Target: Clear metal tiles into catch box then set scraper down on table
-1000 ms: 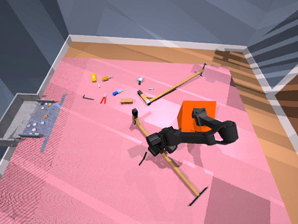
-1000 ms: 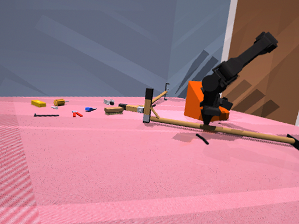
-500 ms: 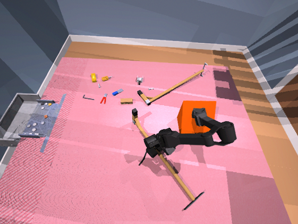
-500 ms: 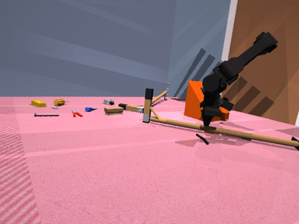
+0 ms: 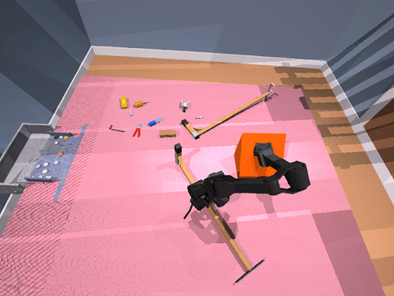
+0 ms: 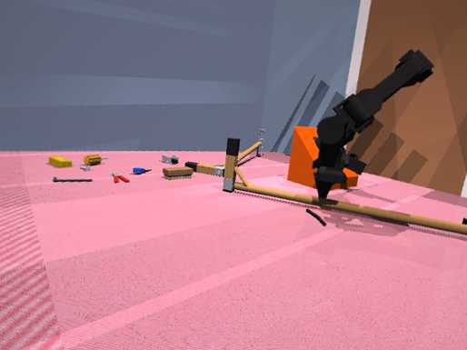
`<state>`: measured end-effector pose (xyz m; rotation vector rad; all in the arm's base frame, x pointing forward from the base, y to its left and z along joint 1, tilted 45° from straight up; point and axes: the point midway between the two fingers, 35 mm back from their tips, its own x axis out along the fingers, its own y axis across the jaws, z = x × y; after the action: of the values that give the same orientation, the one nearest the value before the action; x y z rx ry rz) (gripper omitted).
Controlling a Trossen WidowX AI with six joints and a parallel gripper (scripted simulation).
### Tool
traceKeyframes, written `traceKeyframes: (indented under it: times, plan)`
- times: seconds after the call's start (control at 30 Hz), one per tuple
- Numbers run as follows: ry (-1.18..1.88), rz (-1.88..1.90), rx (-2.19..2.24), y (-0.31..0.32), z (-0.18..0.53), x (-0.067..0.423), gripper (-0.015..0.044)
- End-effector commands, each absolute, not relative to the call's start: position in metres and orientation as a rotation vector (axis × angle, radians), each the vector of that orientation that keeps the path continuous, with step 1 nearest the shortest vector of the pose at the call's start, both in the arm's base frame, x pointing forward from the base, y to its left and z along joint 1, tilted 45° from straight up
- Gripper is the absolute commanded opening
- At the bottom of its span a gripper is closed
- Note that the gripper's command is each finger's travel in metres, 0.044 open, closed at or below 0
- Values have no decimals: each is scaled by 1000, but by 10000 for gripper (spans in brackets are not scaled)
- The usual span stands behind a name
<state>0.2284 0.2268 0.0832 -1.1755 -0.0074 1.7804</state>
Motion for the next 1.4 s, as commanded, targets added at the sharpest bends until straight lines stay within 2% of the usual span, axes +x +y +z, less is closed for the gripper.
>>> traceKeyframes:
  times: [0.0, 0.97, 1.37]
  plan:
    - [-14, 1784, -1176, 232, 86, 232, 0]
    - [-17, 1783, -1175, 249, 99, 250, 0]
    - [9, 1772, -1187, 212, 122, 257, 0]
